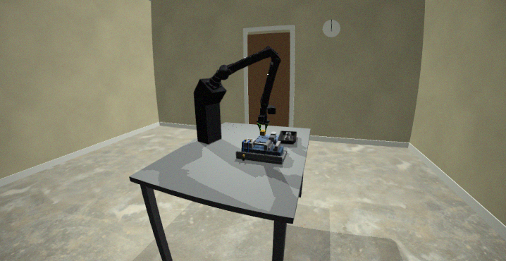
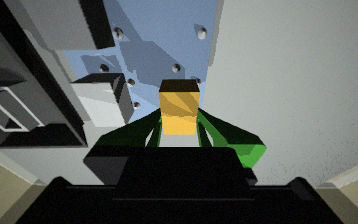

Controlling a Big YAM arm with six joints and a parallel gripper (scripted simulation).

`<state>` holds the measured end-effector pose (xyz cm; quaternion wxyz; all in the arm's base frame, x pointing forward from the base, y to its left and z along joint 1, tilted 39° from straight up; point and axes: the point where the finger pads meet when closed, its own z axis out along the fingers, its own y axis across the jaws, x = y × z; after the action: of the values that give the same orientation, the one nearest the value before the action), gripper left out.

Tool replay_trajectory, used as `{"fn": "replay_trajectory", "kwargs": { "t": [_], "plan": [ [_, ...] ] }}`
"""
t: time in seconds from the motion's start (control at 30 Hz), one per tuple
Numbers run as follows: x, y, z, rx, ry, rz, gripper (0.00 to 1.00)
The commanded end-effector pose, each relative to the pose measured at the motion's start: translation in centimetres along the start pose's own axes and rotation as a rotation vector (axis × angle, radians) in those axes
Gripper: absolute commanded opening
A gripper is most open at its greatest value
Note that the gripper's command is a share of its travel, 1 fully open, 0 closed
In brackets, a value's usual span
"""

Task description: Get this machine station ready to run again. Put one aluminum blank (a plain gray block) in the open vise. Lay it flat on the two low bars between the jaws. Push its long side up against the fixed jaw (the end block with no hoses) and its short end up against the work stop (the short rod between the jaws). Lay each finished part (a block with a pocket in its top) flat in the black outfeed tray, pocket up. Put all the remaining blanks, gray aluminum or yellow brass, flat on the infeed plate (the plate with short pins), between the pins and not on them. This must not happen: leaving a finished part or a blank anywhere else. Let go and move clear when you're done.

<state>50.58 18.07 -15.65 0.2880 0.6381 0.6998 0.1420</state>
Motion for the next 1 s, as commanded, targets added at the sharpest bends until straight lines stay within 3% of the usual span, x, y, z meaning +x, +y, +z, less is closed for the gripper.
{"fn": "replay_trajectory", "kwargs": {
  "t": [0.0,0.97],
  "plan": [
    [0.38,2.29,-1.45,-0.043,0.018,0.007,0.00],
    [0.66,2.24,-1.57,-0.045,0.021,0.003,0.00]
  ]
}}
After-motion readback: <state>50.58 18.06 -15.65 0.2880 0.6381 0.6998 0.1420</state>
